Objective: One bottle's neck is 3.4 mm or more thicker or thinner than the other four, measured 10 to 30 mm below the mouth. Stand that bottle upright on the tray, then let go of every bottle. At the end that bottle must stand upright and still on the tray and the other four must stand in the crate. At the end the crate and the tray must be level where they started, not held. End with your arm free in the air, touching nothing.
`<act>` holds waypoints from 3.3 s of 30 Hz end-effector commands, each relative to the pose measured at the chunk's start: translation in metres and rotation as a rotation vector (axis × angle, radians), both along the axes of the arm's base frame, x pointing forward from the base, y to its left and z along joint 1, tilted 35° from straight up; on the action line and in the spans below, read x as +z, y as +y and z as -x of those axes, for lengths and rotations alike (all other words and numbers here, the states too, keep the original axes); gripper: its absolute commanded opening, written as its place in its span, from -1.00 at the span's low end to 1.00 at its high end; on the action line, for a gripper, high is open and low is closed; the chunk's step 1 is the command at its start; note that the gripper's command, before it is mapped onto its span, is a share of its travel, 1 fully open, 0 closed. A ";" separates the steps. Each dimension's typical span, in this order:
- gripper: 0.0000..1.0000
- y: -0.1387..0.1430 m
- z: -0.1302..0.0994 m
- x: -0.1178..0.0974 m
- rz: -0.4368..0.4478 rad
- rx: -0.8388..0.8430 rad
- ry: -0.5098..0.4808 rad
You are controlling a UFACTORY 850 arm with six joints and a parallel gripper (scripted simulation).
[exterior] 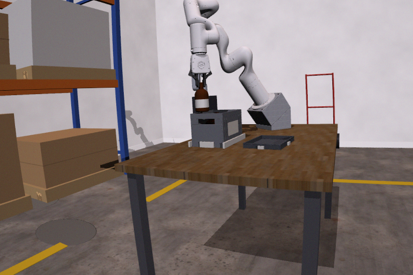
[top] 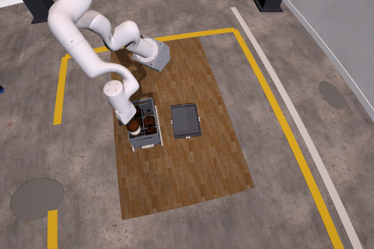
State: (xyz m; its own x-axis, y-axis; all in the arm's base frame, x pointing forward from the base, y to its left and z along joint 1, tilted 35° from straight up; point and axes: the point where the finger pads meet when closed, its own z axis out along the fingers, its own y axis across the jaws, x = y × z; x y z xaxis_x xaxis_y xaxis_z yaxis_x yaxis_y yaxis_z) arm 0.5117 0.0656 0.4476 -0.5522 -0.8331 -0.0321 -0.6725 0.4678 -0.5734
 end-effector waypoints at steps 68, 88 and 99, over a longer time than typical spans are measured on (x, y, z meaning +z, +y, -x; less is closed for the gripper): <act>-1.00 0.010 0.005 0.001 -0.001 0.000 -0.002; -1.00 0.022 0.009 -0.006 -0.001 0.000 -0.002; -1.00 0.030 0.012 -0.011 -0.001 0.000 -0.002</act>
State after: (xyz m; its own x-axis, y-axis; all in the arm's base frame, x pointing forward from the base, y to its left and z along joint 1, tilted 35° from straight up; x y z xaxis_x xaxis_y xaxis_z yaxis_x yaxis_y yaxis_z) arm 0.5006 0.0913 0.4384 -0.5521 -0.8331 -0.0320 -0.6727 0.4678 -0.5733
